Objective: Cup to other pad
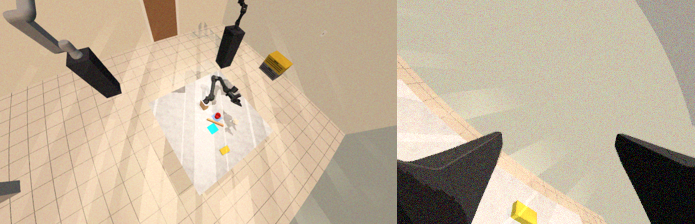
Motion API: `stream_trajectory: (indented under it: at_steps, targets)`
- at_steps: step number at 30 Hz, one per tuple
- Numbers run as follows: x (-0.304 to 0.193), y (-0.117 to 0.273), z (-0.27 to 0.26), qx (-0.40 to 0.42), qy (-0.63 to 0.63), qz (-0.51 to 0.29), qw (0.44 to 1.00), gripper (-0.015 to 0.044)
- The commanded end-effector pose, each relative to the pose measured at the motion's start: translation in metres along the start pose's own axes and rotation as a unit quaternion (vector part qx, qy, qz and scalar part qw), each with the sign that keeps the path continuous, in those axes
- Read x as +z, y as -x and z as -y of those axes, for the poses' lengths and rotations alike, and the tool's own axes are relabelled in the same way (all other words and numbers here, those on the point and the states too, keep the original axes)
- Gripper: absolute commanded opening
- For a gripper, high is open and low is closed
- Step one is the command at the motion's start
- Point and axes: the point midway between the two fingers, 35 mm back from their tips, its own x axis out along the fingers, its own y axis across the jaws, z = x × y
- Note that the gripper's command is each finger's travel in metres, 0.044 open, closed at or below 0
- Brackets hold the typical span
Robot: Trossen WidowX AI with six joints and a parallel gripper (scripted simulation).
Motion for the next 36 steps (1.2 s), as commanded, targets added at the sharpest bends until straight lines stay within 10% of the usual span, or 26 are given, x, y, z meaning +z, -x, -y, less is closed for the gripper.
stream_trajectory:
  at_steps: [1,10,19,23,36]
  targets:
    - [-0.004,-0.002,0.000,0.002,-0.003,-0.009,1.000,0.0374]
    - [-0.184,0.005,-0.019,0.049,-0.192,-0.401,0.895,0.0148]
    - [-0.275,0.116,-0.057,-0.051,-0.471,-0.727,0.497,0.0148]
    - [-0.278,0.122,-0.060,-0.077,-0.504,-0.751,0.420,0.0148]
    - [-0.279,0.124,-0.062,-0.078,-0.505,-0.751,0.418,0.0148]
